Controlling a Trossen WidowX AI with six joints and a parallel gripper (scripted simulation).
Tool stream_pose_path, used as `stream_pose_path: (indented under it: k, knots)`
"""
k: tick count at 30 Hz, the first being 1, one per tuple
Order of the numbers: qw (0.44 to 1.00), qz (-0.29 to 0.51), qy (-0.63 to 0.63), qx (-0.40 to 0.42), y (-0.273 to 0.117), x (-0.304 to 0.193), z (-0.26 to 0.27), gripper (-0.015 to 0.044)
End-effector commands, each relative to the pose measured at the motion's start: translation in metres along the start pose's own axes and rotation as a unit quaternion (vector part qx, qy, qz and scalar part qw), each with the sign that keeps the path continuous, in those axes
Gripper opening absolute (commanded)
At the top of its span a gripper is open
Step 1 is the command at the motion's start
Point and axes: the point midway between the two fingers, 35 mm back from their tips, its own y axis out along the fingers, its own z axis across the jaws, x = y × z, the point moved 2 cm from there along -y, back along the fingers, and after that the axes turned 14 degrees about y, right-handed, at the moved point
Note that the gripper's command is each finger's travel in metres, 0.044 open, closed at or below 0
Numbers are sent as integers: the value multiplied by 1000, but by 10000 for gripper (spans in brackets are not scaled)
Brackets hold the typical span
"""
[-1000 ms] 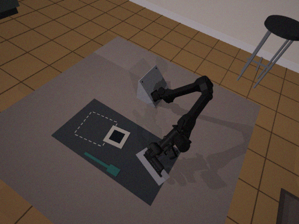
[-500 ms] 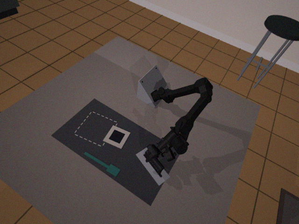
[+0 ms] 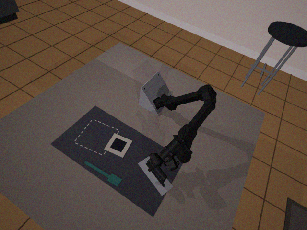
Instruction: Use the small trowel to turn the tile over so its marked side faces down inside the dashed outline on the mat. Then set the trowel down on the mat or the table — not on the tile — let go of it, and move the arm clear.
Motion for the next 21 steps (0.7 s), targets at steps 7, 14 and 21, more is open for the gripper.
stream_pose_path:
  k: [7,14,21]
  knots:
    - [1000,1,-1,-1,-6,2,-9,0]
    - [1000,1,-1,-1,-37,11,-44,0]
    - [1000,1,-1,-1,-38,11,-44,0]
